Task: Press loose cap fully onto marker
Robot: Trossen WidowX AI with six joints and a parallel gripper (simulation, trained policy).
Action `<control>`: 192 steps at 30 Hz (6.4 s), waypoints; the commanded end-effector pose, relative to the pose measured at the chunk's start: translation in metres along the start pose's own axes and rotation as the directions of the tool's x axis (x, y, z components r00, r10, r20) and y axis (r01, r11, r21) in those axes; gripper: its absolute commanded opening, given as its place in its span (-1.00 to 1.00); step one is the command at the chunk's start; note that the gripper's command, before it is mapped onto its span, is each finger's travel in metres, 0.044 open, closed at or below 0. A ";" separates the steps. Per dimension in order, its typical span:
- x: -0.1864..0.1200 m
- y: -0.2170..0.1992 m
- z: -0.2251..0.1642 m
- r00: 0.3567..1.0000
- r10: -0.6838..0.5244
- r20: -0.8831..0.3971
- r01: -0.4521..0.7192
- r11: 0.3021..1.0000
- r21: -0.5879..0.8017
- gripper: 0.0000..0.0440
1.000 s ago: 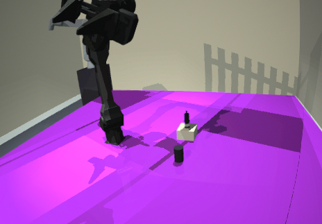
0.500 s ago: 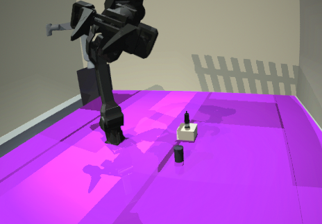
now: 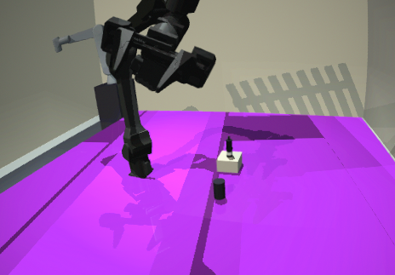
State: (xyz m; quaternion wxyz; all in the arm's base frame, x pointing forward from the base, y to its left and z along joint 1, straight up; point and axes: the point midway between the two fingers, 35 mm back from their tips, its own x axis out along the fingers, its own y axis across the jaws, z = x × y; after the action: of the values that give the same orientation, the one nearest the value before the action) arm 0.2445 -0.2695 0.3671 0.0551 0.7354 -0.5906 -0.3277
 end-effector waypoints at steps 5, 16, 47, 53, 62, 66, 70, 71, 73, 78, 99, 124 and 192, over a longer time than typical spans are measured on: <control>0.004 -0.026 0.013 0.997 -0.058 0.049 0.062 0.996 -0.065 0.42; 0.004 -0.058 0.030 0.984 -0.135 0.116 0.152 0.976 -0.156 0.43; -0.006 -0.134 0.094 0.884 -0.284 0.370 0.416 0.840 -0.348 0.42; -0.009 -0.146 0.108 0.854 -0.299 0.426 0.465 0.805 -0.368 0.42; -0.015 -0.161 0.129 0.802 -0.313 0.510 0.537 0.752 -0.383 0.42; -0.017 -0.168 0.138 0.776 -0.317 0.546 0.568 0.728 -0.385 0.42; -0.020 -0.174 0.147 0.748 -0.319 0.581 0.598 0.704 -0.383 0.42; -0.021 -0.175 0.149 0.741 -0.320 0.590 0.605 0.698 -0.382 0.42; -0.023 -0.178 0.154 0.727 -0.321 0.607 0.620 0.687 -0.379 0.42; -0.027 -0.185 0.165 0.689 -0.323 0.649 0.656 0.658 -0.370 0.42; -0.052 -0.211 0.206 0.511 -0.330 0.794 0.792 0.540 -0.285 0.42; -0.063 -0.225 0.253 0.334 -0.314 0.889 0.884 0.431 -0.180 0.34; -0.213 -0.211 0.238 0.395 -0.414 0.820 0.916 0.114 -0.384 -0.96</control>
State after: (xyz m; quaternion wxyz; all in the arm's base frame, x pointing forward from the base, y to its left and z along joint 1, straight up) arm 0.2731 0.0516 0.1664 0.0589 0.6757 0.0701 -0.7315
